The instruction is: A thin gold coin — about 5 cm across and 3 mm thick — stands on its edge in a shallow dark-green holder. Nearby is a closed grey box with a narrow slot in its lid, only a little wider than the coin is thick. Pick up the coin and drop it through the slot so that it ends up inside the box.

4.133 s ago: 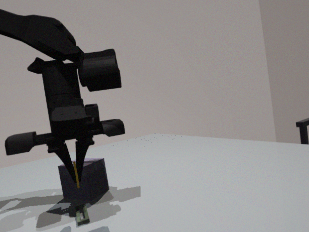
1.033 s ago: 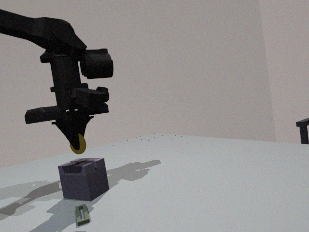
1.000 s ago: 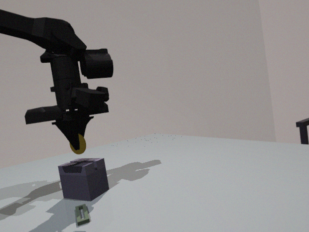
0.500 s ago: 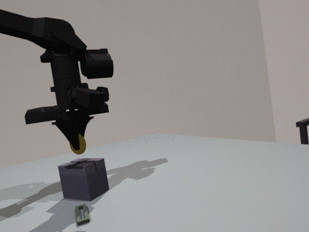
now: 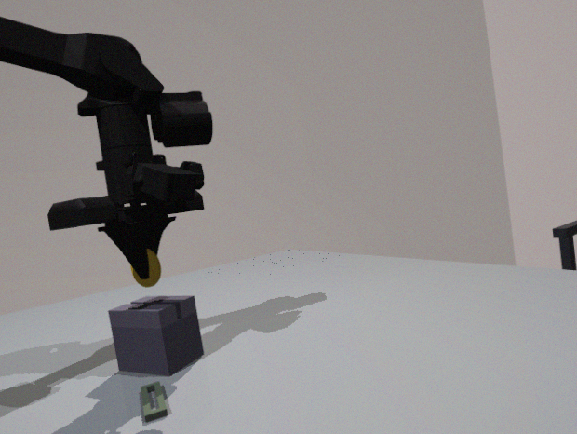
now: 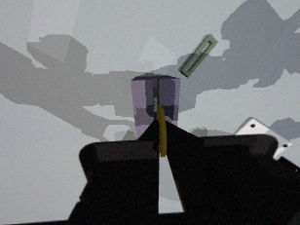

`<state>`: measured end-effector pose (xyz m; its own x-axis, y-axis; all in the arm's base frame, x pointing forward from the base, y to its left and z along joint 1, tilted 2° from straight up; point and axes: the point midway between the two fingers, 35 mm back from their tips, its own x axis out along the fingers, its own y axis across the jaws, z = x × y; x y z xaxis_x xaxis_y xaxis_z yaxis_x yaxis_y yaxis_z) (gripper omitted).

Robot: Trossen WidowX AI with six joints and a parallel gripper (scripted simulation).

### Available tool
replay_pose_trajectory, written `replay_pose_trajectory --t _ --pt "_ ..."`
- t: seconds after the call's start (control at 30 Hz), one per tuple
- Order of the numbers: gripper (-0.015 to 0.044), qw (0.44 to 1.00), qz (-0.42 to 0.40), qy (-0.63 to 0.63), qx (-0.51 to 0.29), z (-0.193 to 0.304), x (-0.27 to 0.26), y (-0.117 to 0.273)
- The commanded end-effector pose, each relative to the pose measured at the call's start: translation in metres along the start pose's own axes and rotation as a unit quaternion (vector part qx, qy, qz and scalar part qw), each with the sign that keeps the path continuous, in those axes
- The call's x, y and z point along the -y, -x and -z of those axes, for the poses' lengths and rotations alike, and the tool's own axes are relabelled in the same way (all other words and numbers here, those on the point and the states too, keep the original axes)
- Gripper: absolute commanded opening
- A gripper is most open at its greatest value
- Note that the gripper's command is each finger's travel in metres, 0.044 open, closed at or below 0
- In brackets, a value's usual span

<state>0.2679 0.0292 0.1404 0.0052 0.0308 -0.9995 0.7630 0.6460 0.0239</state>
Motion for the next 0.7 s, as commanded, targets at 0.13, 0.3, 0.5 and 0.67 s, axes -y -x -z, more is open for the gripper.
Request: replay_pose_trajectory --t 0.13,0.3,0.5,0.67 --pt "0.0 1.0 0.0 0.0 0.0 0.0003 0.0003 -0.0006" --pt "0.0 1.0 0.0 0.001 0.0 0.0 0.001 -0.0038" --pt "0.0 1.0 0.0 0.004 0.0 0.0006 0.0025 -0.0061" --pt "0.0 1.0 0.0 0.005 0.0 0.0007 0.0022 -0.008"
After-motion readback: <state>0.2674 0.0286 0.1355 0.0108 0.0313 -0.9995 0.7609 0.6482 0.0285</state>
